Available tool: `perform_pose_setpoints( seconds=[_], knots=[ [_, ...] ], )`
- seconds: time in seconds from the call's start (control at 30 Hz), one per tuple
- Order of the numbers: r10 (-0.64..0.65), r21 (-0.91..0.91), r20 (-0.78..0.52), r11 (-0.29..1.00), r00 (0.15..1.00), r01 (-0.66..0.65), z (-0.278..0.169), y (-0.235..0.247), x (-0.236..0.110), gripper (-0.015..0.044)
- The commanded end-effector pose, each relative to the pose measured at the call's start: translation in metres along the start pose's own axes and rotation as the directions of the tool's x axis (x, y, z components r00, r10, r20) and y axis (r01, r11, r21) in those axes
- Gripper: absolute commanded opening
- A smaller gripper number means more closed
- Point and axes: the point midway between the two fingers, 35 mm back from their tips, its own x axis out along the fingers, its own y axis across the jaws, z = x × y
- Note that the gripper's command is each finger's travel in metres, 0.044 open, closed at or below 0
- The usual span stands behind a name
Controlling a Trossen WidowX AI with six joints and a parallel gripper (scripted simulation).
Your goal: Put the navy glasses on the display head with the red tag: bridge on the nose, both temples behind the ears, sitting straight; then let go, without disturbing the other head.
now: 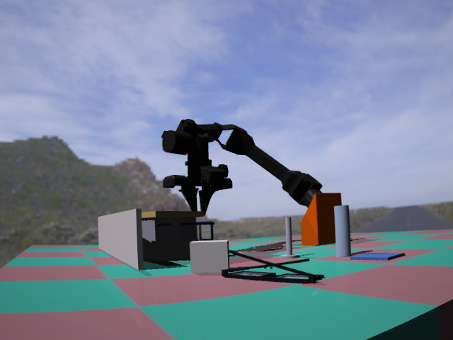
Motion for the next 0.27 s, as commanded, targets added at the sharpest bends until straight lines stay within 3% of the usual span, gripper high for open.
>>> perform_pose_setpoints(
  seconds=[0.0, 0.23],
  knots=[
    [0.003, 0.004, 0.006, 1.000, 1.000, -0.003, 0.002, 0.008, 0.000, 0.0107],
    [0.003, 0.003, 0.006, 1.000, 1.000, -0.004, 0.002, 0.028, -0.010, 0.0107]
  ],
)
